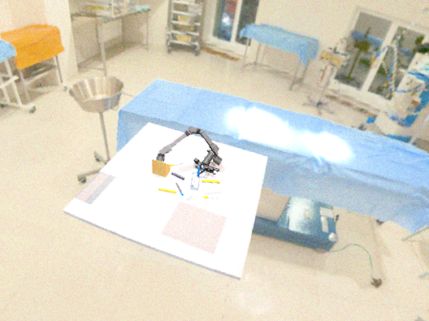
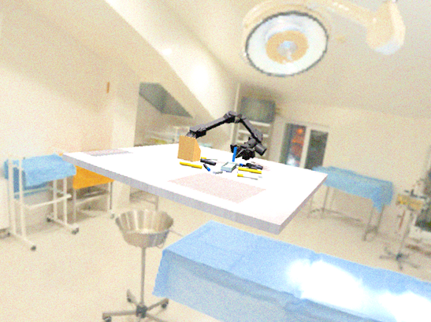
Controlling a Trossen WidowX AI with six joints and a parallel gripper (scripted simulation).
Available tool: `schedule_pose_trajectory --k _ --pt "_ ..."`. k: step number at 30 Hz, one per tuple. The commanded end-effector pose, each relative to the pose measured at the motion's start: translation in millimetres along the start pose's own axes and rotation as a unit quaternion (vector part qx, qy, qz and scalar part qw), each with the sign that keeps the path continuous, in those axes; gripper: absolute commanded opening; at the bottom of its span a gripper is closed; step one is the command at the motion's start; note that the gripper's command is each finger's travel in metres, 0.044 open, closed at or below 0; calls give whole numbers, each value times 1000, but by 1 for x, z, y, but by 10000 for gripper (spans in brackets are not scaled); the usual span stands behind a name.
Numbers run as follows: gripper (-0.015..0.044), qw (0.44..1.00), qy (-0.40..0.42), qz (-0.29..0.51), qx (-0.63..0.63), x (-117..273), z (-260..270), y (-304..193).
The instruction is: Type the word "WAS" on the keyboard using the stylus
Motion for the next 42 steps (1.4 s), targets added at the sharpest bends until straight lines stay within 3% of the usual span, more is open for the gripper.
schedule_pose_trajectory --k 1,10,14,17,23,37,40,42 --pt "81 1000 -3 -2 -3 11 -4 -17" --pt "84 1000 -1 -2 -6 15 -6 -27" --pt "58 1000 -1 -2 -6 15 -6 -27" --pt "0 1000 -1 -2 -5 21 -2 -25" --pt "0 1000 -3 -3 -3 45 15 -18" --pt "0 1000 -3 -3 -3 34 19 -1" --pt "79 1000 -3 -3 -3 32 19 1" --pt "81 1000 -3 -3 -3 31 19 1"
Point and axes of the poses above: the point midway between the two fingers, 35 mm back from their tips, its own x axis back along the fingers, its own z axis across the jaws, y = z × x, the point moved 7 cm from there along x, back along the fingers, and after that the axes turned 11 degrees about -x, right-handed, at the moved point
